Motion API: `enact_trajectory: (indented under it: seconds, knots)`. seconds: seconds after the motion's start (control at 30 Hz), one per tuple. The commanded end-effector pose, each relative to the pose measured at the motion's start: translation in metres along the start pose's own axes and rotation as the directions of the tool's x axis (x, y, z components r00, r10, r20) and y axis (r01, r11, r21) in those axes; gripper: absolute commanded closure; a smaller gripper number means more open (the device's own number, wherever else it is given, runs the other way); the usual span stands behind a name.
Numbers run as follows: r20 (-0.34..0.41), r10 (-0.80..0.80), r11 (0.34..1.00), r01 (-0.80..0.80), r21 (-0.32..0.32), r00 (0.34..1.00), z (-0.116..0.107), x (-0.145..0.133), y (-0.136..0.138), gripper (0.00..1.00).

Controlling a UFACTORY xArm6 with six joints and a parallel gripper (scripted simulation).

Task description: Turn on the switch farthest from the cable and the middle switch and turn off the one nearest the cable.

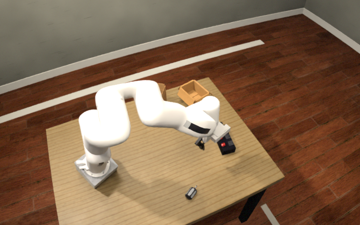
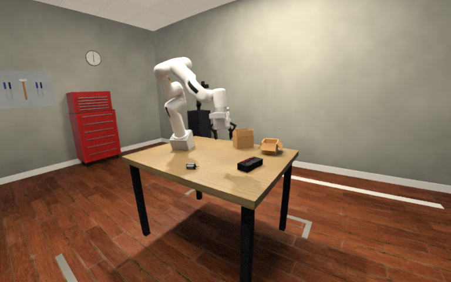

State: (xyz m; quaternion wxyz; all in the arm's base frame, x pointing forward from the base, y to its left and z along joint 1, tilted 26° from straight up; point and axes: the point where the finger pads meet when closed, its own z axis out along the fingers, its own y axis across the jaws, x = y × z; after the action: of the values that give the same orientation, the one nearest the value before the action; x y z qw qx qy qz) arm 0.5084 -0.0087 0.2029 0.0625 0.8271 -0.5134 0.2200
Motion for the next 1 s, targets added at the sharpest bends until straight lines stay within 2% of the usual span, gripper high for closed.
enact_trajectory:
  seconds: [0.0,0.1,0.2,0.3,0.37,0.4,0.53,0.73,0.97]
  knots:
    - [0.016,-0.196,0.980,0.196,-0.019,0.980,0.013,-0.007,-0.024,0.00]
    - [0.019,-0.280,0.960,0.280,-0.022,0.960,0.020,-0.012,-0.034,0.00]
    - [0.025,-0.425,0.904,0.426,-0.028,0.905,0.033,-0.022,-0.050,0.00]
    - [0.028,-0.486,0.873,0.487,-0.030,0.873,0.039,-0.027,-0.057,0.00]
    - [0.034,-0.585,0.810,0.586,-0.032,0.810,0.050,-0.036,-0.069,0.00]
    - [0.034,-0.585,0.810,0.586,-0.032,0.810,0.050,-0.036,-0.069,0.00]
    - [0.043,-0.697,0.715,0.699,-0.035,0.715,0.064,-0.048,-0.082,0.00]
    - [0.045,-0.731,0.680,0.732,-0.035,0.681,0.069,-0.052,-0.087,0.00]
    - [0.046,-0.732,0.679,0.733,-0.035,0.680,0.069,-0.053,-0.087,0.00]
